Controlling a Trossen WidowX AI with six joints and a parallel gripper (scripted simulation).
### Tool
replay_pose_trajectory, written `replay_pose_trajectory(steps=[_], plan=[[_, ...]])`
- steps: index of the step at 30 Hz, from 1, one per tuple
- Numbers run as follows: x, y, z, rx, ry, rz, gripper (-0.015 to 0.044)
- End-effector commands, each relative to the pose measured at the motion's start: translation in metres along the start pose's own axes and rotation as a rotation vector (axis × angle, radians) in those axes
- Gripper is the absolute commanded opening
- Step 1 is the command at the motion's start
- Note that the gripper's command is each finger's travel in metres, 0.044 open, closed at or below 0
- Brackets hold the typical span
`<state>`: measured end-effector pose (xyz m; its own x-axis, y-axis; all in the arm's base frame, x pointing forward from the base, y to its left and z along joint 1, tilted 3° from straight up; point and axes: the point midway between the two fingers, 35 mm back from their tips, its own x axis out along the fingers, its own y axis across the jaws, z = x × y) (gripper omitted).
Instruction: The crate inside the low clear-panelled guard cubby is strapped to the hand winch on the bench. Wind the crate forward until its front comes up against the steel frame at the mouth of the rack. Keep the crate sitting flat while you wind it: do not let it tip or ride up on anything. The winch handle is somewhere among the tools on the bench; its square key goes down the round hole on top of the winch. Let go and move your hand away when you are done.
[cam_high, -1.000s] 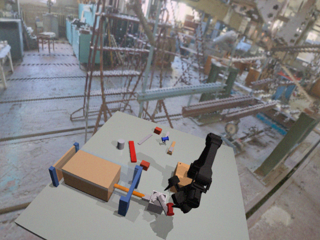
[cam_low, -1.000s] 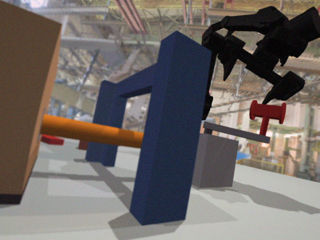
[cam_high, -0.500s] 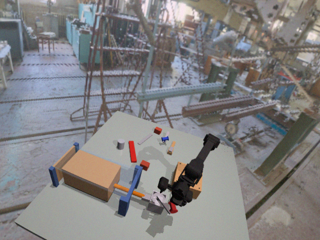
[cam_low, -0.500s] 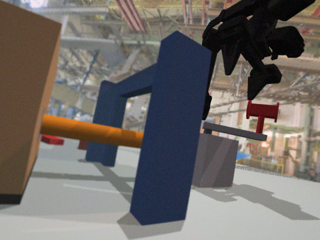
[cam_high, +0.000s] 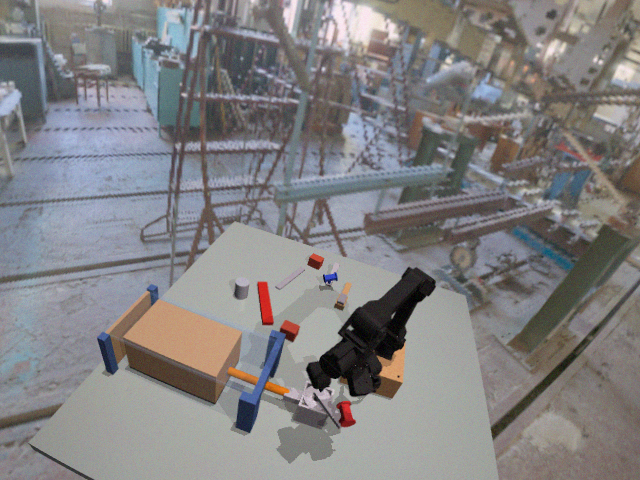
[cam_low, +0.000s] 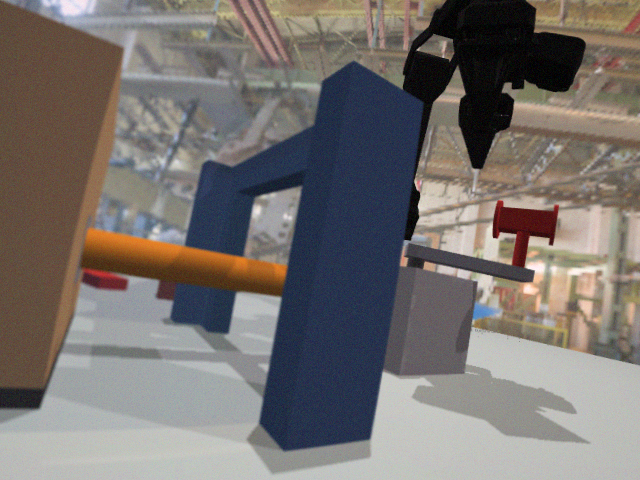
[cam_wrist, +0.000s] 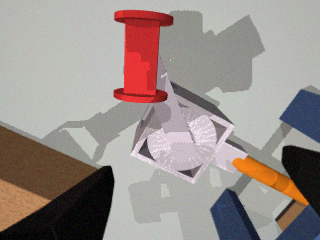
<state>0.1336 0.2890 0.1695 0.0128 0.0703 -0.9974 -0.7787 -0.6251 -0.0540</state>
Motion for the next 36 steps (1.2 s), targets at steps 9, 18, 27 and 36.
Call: replay_pose_trajectory(steps=[9,18,27,36], plan=[[-0.005,0.009,-0.001,-0.257,-0.026,0.011,0.0440],[0.025,0.008,0.000,-0.257,-0.026,0.011,0.0440],[0.067,0.010,0.001,-0.256,-0.027,0.011,0.0440],[0.094,0.011,0.001,-0.256,-0.027,0.011,0.0440]])
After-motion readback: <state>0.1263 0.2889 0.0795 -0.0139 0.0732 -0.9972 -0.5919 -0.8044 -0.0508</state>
